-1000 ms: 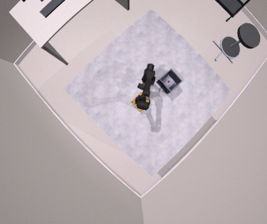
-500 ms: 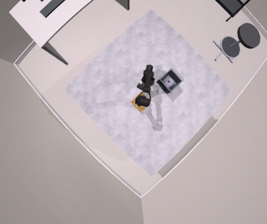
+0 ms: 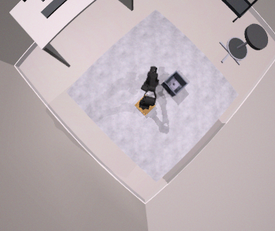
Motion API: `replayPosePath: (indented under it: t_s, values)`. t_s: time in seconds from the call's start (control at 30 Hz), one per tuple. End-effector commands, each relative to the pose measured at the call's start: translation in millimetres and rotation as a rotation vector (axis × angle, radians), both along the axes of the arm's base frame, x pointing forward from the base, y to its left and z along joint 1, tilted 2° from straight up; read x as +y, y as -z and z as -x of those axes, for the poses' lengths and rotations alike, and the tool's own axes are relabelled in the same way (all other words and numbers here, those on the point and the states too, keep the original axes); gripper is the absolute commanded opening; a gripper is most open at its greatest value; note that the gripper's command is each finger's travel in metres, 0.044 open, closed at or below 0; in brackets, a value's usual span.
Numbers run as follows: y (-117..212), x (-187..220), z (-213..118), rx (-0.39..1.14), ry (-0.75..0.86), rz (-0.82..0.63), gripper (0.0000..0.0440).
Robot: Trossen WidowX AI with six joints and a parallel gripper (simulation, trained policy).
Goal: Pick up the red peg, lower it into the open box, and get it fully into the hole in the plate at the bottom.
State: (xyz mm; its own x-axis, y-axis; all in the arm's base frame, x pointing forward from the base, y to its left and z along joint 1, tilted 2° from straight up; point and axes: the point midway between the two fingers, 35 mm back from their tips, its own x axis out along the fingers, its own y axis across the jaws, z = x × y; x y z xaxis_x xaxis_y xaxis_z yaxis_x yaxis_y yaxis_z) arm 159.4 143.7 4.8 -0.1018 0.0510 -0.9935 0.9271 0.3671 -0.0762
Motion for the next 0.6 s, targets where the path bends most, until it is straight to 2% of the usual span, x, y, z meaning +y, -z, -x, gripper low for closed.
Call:
replayPosePath:
  t_s: [0.0,0.57]
  values:
    - [3,6,-3,-0.003,-0.018,-0.019,0.0]
    - [-41,27,-26,-0.109,0.037,-0.155,0.0]
